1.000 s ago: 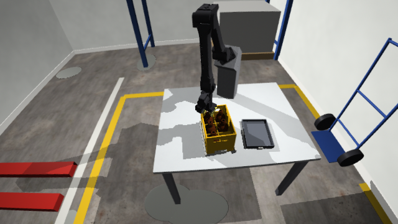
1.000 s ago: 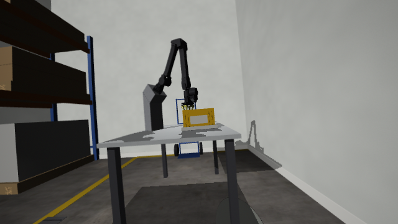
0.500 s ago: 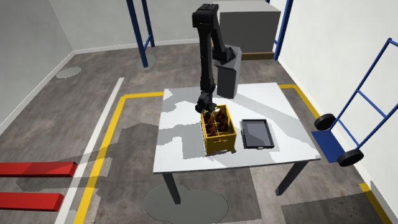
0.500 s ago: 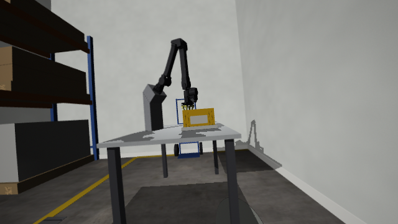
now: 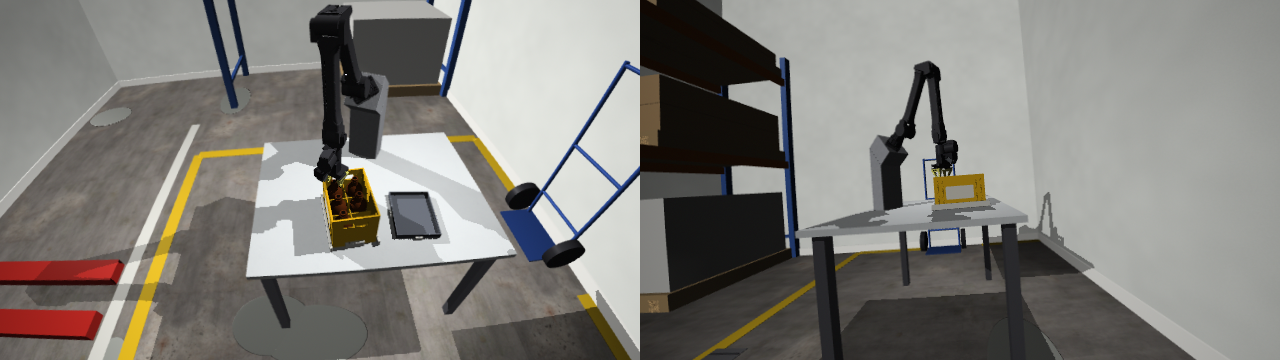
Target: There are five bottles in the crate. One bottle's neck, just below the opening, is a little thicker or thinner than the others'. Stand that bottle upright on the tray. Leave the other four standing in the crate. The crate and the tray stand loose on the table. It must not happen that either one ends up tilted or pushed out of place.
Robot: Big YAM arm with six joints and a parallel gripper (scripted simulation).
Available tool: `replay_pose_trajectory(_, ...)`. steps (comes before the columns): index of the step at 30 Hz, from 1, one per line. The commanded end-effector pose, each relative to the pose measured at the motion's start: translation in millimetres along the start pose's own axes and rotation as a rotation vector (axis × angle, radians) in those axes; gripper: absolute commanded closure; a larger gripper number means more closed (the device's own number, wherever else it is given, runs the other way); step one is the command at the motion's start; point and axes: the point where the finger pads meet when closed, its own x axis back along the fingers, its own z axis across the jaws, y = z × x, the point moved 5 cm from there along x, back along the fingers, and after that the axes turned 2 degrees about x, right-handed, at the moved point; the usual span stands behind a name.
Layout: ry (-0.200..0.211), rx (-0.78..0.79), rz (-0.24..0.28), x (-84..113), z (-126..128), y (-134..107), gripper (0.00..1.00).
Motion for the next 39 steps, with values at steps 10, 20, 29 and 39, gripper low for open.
replay_pose_trajectory(10,0.000,0.000,-0.009,30.5,-0.1,1.0,0.39)
replay_pose_trajectory(20,0.008,-0.003,-0.016,64.1,3.5,4.3,0.39)
replay_pose_trajectory(29,0.007,-0.002,-0.012,79.3,3.0,2.2,0.39)
replay_pose_trajectory(39,0.006,-0.001,-0.004,80.7,2.7,0.6,1.00)
